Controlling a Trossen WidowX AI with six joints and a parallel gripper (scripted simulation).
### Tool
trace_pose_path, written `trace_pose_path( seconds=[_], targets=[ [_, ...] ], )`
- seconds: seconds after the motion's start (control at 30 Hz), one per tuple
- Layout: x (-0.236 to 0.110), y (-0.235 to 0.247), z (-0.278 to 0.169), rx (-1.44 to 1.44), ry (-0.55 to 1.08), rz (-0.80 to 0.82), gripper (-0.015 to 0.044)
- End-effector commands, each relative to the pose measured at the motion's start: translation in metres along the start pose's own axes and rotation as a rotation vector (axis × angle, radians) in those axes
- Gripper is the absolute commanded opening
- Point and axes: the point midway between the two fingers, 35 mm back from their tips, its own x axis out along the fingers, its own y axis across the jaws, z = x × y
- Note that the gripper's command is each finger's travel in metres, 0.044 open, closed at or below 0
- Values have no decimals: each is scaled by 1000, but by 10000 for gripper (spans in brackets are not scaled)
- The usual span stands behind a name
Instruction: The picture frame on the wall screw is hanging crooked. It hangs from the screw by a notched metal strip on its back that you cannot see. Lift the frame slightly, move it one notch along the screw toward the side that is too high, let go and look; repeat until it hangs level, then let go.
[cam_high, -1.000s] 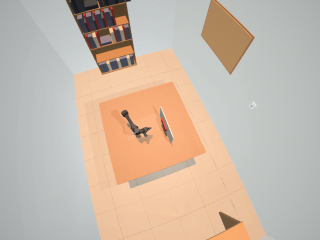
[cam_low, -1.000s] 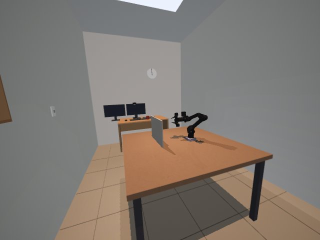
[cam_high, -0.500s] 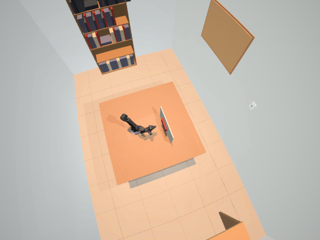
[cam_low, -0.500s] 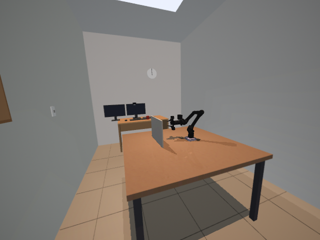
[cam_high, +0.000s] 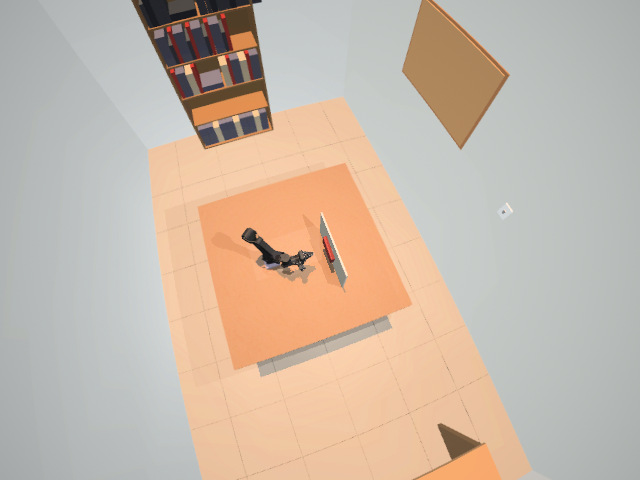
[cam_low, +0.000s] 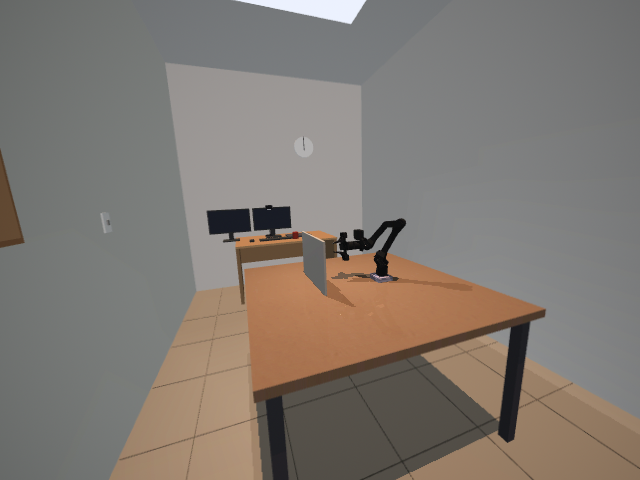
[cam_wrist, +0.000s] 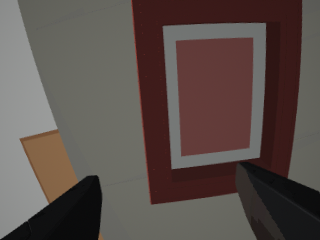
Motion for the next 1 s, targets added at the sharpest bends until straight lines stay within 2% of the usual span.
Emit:
trace_pose_path(
  seconds=[0.0,0.13,0.2,0.97],
  targets=[
    [22,5,2,-7,3,6,260],
    [64,4,-1,-6,4,11,260],
    [72,3,-2,-6,4,12,260],
    [75,3,-2,-6,4,12,260]
  ],
)
